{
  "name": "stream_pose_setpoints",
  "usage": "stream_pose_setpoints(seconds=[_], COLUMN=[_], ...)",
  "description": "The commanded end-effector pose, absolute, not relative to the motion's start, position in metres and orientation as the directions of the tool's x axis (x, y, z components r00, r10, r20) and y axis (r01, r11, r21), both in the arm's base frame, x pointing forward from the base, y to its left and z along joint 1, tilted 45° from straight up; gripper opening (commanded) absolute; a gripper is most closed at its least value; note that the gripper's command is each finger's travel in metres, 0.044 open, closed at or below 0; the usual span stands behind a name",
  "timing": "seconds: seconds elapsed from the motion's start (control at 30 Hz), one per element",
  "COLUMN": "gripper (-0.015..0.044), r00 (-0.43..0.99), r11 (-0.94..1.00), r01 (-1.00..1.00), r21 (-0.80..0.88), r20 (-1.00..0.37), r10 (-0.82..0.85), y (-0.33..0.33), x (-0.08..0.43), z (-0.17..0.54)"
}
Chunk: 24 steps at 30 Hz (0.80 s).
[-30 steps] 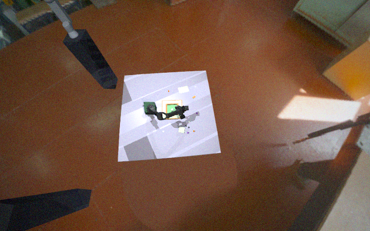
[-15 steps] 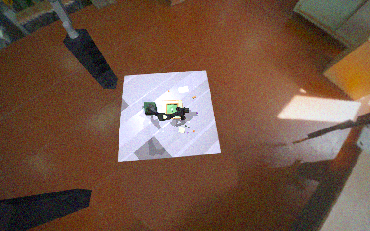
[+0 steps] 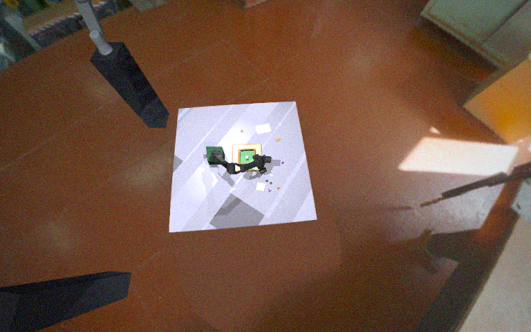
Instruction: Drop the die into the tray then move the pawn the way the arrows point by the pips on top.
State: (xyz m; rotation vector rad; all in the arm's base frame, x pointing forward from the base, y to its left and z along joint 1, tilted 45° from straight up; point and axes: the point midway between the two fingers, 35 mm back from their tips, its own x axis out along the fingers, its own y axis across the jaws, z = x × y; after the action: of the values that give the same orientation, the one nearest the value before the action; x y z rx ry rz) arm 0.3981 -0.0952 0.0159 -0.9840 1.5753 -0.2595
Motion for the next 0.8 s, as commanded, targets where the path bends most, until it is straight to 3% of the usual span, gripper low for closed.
stream_pose_setpoints(seconds=[0.0, 0.53, 0.67, 0.77], gripper=[0.0026, 0.0440, 0.0440, 0.0440], r00=[0.058, 0.049, 0.052, 0.055], r11=[0.617, 0.614, 0.623, 0.658], r01=[-0.441, -0.451, -0.439, -0.389], r21=[-0.652, -0.648, -0.647, -0.645], r20=[-0.707, -0.705, -0.710, -0.729], r10=[-0.705, -0.707, -0.702, -0.682], y=[-0.095, -0.059, -0.049, -0.010], x=[0.398, 0.396, 0.389, 0.355], z=[0.016, 0.050, 0.048, 0.042])
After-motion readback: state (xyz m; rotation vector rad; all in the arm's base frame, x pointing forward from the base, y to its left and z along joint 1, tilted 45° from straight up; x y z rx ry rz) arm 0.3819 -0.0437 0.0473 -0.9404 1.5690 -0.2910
